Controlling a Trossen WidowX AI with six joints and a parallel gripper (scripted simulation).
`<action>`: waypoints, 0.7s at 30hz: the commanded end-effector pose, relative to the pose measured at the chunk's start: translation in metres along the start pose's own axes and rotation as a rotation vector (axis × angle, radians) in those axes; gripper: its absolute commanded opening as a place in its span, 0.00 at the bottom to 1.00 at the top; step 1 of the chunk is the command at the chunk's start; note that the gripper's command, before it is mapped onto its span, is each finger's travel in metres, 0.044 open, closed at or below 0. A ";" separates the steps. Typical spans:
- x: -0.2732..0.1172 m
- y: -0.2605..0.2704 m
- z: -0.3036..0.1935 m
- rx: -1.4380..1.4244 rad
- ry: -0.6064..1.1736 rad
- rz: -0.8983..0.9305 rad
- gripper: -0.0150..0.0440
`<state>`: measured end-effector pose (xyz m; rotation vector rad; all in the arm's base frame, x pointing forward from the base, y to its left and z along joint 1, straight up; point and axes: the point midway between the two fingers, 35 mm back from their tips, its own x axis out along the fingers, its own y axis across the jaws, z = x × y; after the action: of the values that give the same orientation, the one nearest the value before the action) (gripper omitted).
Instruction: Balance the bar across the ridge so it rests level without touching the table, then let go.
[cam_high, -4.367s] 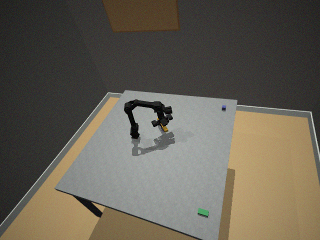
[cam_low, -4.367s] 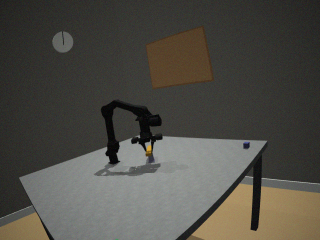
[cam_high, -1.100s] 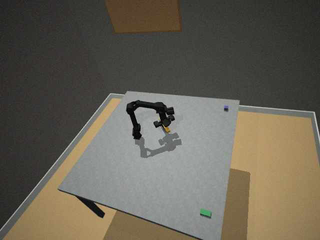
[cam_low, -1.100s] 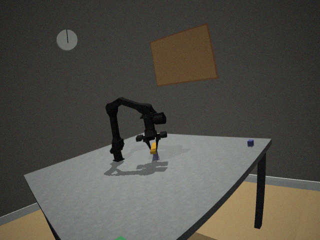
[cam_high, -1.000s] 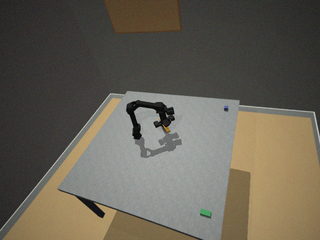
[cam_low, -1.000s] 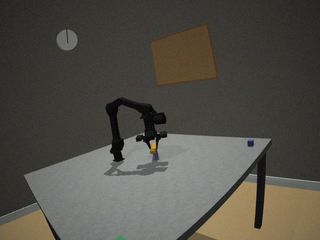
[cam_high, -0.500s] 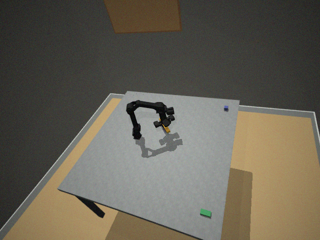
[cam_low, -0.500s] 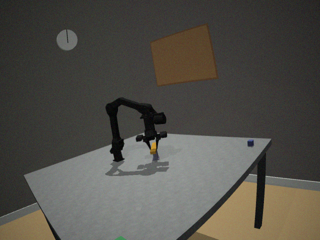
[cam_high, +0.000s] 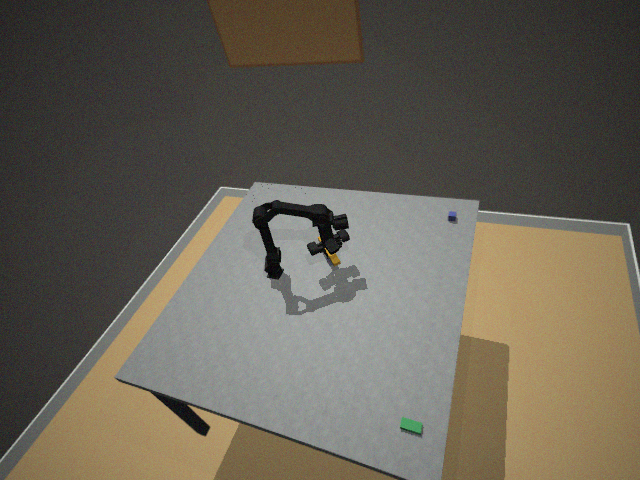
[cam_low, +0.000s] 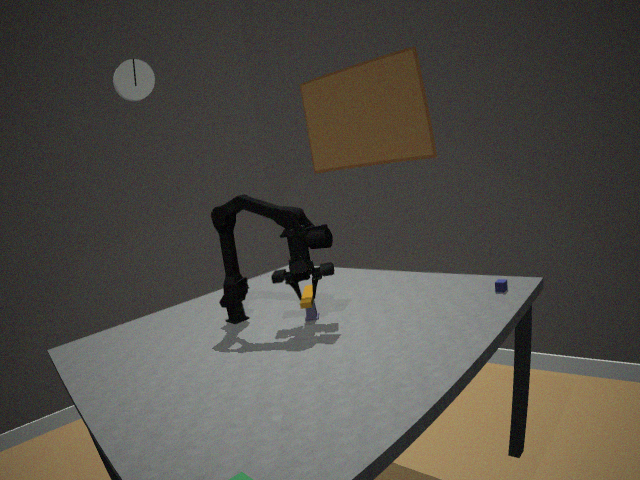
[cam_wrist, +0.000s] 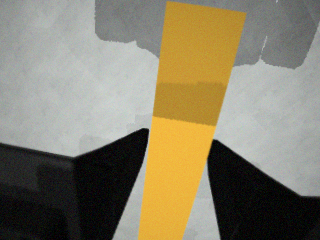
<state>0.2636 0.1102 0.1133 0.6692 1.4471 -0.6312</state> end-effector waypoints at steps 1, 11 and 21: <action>0.000 0.000 0.000 0.000 0.000 0.000 0.57; 0.000 0.000 0.000 0.000 0.000 0.000 0.92; -0.050 0.005 0.002 0.000 0.000 0.000 1.00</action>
<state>0.2628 0.1098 0.1331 0.6563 1.4640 -0.6478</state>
